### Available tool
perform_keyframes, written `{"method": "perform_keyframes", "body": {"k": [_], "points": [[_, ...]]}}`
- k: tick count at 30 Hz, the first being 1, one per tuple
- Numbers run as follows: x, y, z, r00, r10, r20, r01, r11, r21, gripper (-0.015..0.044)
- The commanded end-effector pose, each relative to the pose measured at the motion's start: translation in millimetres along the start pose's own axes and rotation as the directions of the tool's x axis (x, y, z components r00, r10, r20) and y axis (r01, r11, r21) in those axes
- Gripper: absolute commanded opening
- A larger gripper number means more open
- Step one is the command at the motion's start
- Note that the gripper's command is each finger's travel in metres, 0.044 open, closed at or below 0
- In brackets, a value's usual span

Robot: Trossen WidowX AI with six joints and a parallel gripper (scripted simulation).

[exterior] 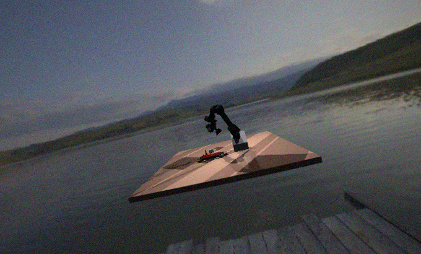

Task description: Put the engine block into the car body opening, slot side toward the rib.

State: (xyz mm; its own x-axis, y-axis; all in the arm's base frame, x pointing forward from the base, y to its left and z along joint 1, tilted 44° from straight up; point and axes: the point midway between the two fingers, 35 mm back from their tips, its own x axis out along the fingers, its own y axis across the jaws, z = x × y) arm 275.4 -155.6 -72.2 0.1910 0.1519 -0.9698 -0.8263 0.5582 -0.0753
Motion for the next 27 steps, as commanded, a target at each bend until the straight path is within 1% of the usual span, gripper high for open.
{"method": "perform_keyframes", "body": {"k": [1, 8, 14, 20, 27], "points": [[5, -3, 11, 0.998, 0.047, 0.042, -0.043, 0.995, -0.091, 0.0440], [16, -2, 37, 0.979, 0.162, 0.124, -0.120, 0.950, -0.288, 0.0440], [24, 1, 59, 0.946, 0.261, 0.189, -0.154, 0.881, -0.448, 0.0440], [31, 6, 82, 0.899, 0.359, 0.250, -0.153, 0.793, -0.590, 0.0440], [37, 14, 108, 0.828, 0.465, 0.312, -0.109, 0.681, -0.724, 0.0440]]}}
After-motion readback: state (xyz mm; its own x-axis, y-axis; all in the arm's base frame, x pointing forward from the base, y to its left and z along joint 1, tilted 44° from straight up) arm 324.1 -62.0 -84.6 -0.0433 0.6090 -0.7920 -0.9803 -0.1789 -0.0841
